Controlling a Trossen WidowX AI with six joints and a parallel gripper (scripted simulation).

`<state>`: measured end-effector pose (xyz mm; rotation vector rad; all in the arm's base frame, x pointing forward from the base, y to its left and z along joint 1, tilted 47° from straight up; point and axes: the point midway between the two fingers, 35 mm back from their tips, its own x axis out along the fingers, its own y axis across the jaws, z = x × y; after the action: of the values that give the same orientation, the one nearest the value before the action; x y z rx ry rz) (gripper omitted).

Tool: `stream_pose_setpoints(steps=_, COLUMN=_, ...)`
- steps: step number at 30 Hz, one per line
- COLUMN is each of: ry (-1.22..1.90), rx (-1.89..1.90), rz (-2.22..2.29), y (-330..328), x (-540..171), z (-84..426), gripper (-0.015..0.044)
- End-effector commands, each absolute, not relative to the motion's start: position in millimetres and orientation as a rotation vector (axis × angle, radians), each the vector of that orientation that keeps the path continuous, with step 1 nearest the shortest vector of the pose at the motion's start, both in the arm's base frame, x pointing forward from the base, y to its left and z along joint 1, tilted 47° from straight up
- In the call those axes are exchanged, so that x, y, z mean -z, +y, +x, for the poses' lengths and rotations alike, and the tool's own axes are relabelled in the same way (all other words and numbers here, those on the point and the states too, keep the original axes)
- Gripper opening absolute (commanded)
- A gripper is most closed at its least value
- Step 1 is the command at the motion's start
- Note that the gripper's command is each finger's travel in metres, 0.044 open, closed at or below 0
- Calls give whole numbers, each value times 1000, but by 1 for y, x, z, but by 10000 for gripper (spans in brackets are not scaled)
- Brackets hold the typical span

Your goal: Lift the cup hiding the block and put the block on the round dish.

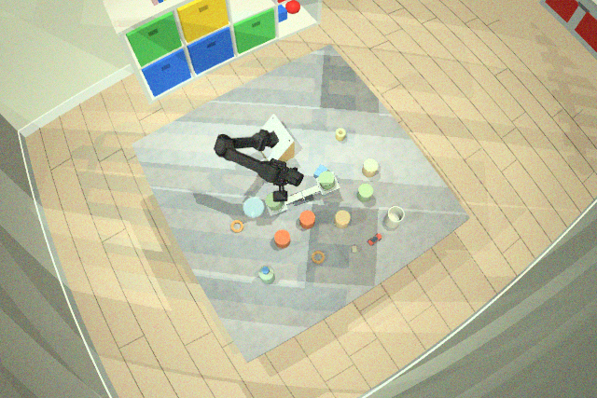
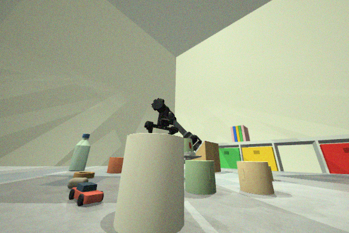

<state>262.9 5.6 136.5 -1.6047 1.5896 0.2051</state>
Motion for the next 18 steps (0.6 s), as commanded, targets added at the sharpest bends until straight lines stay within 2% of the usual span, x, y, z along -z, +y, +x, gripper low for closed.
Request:
stream_pose_setpoints(steps=1, ry=1636, rx=-345, rz=-1664, y=-11, x=-143, z=268, gripper=440)
stream_pose_setpoints(steps=7, ry=1683, rx=-524, rz=-1736, y=-34, x=-151, z=272, gripper=440)
stream_pose_setpoints(steps=18, ry=1684, rx=-529, rz=-1739, y=-45, x=-141, z=274, gripper=440)
